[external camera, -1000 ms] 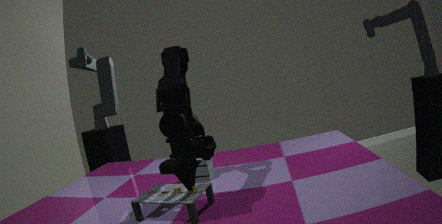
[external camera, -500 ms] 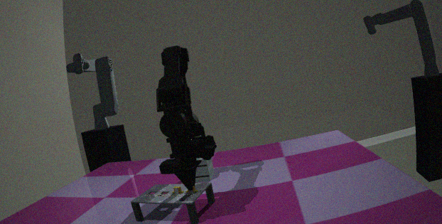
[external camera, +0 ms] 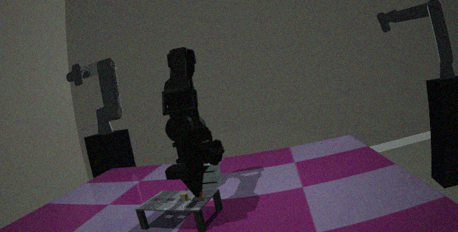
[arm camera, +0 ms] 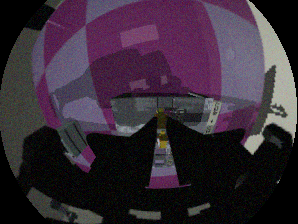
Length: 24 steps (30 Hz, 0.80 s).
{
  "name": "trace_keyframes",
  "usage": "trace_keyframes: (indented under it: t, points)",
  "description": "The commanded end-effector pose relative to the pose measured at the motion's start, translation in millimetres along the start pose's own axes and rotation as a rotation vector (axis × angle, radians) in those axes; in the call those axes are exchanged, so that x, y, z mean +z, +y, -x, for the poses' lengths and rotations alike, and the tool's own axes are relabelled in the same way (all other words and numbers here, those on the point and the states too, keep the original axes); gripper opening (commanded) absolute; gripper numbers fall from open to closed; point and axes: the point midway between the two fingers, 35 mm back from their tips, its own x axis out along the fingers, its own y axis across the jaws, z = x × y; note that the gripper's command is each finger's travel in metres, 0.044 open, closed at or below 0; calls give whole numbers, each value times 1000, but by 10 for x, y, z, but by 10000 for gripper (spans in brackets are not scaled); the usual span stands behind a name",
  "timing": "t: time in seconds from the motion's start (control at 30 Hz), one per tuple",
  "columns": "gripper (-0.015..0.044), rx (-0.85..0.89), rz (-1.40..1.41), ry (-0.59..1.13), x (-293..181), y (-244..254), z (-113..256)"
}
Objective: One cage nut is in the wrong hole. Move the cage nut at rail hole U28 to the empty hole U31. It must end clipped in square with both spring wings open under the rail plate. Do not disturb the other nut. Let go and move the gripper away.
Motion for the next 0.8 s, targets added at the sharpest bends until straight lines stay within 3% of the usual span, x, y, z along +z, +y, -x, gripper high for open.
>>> trace_keyframes:
  t: [0.0, 0.77]
  points:
    - [37, 1, 3, 1, -2, 4, 7]
    - [37, -24, 4, 1, -1, 14, 9]
